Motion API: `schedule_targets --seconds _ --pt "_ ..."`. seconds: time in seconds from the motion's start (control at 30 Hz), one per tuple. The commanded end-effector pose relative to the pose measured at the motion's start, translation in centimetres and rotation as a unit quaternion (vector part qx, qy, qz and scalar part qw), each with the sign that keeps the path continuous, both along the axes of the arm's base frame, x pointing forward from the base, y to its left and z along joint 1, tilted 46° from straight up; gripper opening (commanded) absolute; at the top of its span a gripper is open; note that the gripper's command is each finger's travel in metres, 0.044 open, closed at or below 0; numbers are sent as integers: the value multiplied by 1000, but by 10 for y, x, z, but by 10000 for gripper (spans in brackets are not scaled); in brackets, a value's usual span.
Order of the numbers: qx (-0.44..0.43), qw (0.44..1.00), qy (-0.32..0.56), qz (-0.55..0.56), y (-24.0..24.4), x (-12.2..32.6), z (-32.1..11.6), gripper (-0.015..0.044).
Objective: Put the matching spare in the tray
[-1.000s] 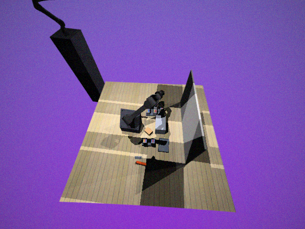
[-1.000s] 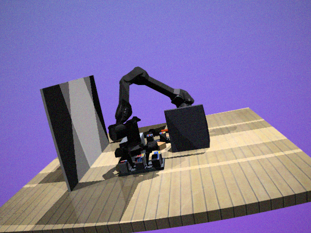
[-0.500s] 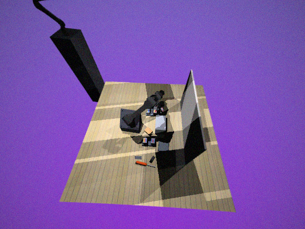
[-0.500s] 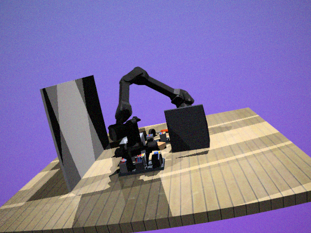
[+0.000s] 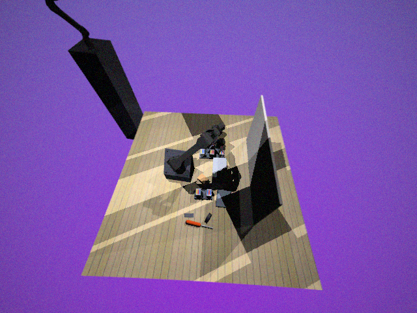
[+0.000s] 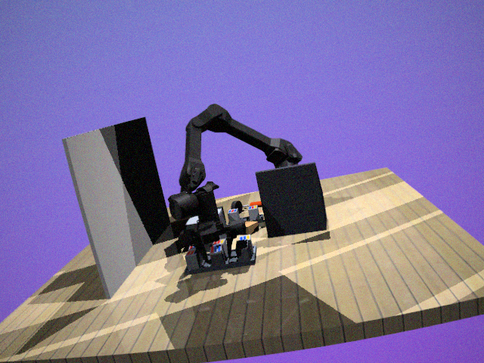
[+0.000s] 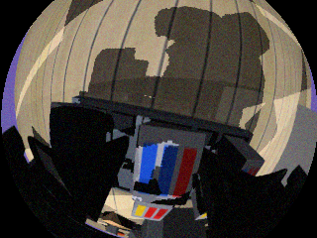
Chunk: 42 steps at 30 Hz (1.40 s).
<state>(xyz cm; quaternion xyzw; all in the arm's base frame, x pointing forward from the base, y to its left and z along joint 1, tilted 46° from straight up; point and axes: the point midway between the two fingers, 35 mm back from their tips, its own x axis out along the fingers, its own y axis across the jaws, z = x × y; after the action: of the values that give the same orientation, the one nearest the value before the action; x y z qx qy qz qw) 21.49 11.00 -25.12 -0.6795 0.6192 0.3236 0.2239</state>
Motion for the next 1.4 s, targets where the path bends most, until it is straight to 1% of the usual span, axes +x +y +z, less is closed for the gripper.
schedule_targets --seconds 0.0,0.13,0.3,0.53,0.67,0.7,0.97,1.23,1.37 --pt "-2 1000 1 2 -1 0 -1 300" --pt "-2 1000 1 2 -1 0 -1 300" --pt "0 1000 0 0 0 0 0 169" --pt "0 1000 0 0 0 0 0 122" --pt "0 1000 0 0 0 0 0 17" --pt "0 1000 0 0 0 0 0 0" --pt "0 1000 0 0 1 0 1 0" --pt "0 1000 2 2 52 -2 51 0" --pt "0 1000 2 2 56 -3 56 0"
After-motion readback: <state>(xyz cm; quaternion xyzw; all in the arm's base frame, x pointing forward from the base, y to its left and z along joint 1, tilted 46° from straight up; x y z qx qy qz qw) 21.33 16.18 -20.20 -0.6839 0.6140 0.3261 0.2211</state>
